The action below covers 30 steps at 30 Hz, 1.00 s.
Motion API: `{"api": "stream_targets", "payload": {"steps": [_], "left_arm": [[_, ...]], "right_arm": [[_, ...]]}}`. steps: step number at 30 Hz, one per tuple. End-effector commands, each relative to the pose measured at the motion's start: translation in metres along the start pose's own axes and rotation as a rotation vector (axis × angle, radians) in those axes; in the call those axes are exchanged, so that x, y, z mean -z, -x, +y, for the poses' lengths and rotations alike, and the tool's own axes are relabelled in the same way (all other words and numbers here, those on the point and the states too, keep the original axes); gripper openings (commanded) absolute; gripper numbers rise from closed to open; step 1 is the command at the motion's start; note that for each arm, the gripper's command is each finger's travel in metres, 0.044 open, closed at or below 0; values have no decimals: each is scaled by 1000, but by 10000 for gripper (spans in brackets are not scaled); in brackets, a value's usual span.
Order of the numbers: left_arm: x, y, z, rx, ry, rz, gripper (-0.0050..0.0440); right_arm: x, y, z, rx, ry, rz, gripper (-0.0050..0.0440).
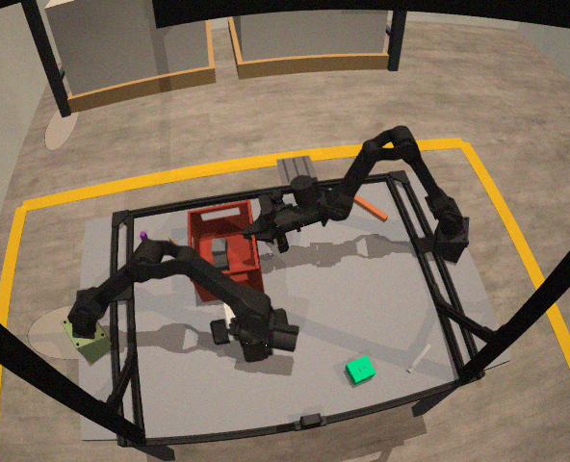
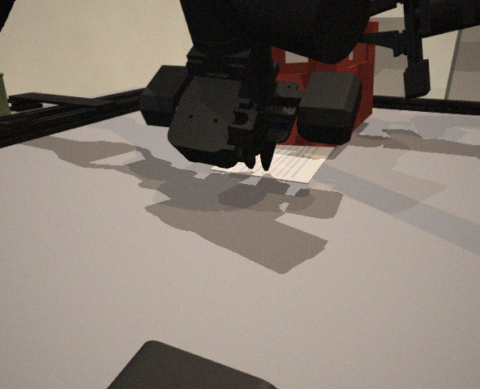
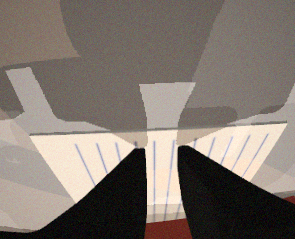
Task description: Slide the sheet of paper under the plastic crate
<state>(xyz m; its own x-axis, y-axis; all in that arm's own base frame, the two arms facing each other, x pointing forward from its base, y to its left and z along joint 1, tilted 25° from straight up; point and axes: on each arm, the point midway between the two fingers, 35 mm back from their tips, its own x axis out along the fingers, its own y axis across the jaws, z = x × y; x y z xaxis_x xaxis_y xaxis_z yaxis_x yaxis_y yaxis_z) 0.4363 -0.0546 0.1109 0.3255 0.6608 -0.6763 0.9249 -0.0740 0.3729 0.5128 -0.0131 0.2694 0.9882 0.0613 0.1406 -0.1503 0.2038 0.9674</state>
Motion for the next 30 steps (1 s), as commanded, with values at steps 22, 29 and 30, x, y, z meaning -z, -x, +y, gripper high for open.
{"api": "stream_targets", "payload": {"steps": [22, 29, 30], "left_arm": [[-5, -9, -1, 2, -5, 3, 60], [-2, -12, 0, 2, -5, 3, 60], [-2, -12, 0, 2, -5, 3, 60]], "right_arm": [[-1, 1, 21, -52, 3, -2, 0], [-1, 1, 21, -52, 3, -2, 0], [-1, 1, 21, -52, 3, -2, 0]]}}
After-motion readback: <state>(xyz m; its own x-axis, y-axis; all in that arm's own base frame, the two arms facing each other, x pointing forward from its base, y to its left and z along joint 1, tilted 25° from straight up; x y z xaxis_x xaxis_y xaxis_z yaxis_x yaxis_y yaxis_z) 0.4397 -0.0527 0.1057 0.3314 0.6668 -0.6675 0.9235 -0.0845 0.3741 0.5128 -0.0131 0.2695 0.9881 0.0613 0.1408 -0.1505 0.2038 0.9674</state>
